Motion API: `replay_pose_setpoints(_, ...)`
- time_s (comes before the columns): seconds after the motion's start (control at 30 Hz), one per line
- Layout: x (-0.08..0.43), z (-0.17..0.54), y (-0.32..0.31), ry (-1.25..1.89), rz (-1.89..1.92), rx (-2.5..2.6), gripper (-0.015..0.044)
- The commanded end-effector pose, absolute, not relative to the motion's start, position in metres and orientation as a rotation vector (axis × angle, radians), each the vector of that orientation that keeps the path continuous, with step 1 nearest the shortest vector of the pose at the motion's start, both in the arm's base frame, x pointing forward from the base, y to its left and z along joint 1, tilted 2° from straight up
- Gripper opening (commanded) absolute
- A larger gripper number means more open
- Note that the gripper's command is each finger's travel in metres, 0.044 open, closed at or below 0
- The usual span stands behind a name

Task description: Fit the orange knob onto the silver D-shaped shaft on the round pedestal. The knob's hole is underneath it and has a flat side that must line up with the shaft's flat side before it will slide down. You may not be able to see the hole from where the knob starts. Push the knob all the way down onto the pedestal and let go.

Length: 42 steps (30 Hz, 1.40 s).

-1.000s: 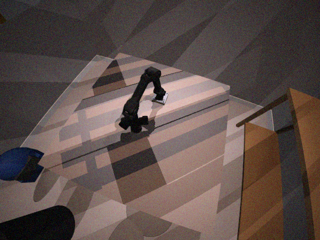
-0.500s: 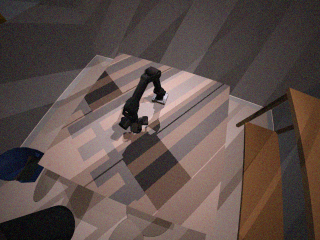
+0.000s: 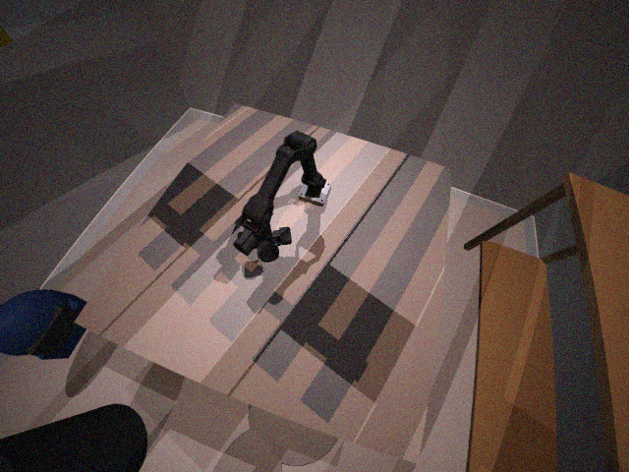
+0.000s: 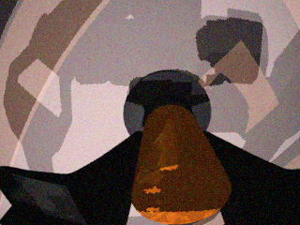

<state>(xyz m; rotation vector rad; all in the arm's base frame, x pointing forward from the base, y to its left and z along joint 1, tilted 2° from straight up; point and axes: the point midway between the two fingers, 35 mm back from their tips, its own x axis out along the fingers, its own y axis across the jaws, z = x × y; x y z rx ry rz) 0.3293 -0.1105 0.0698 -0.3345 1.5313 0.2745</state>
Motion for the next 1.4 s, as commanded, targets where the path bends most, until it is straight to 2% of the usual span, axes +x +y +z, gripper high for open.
replay_pose_setpoints(0.0,0.3270,0.0689,-0.1101,1.540,0.285,-0.339,0.0000)
replay_pose_setpoints(1.2,0.3295,0.0674,-0.1105,1.536,0.239,-0.298,0.0000)
replay_pose_setpoints(1.37,0.3295,0.0674,-0.1105,1.536,0.239,-0.298,0.0131)
